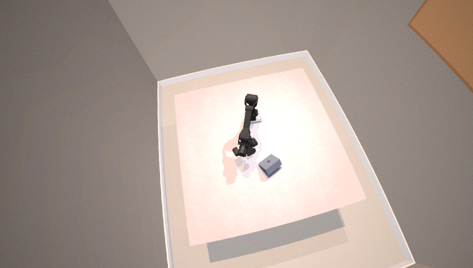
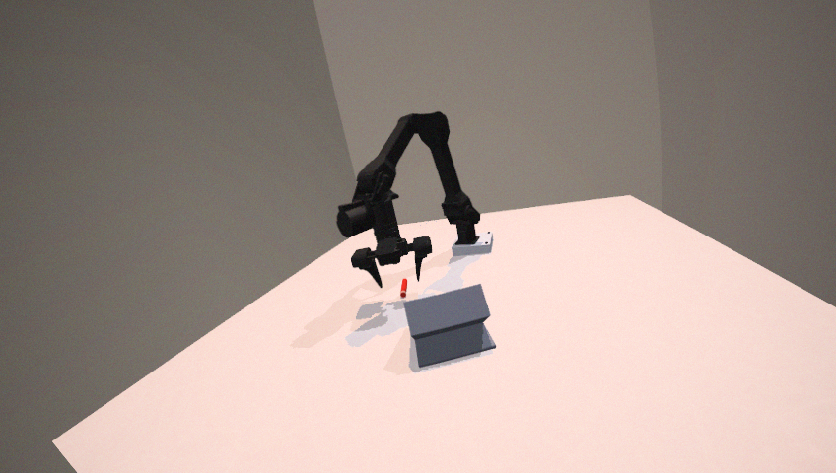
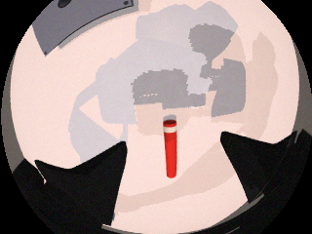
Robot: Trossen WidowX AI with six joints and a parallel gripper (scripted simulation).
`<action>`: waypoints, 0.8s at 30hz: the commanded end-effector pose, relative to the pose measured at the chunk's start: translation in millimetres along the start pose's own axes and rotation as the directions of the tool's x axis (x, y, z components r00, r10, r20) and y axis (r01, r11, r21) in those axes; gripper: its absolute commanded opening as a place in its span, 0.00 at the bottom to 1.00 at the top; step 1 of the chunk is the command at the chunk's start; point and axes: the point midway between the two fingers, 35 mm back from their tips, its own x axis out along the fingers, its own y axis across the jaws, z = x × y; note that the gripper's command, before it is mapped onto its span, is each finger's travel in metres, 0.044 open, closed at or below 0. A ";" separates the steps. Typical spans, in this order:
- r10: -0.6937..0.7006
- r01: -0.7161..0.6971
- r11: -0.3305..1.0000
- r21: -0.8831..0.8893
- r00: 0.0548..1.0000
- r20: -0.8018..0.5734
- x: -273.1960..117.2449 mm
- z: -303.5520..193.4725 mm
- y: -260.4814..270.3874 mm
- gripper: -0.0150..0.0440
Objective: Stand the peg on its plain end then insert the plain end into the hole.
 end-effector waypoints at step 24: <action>0.007 -0.007 1.000 -0.004 1.000 -0.001 27.1 -2.5 2.7 0.56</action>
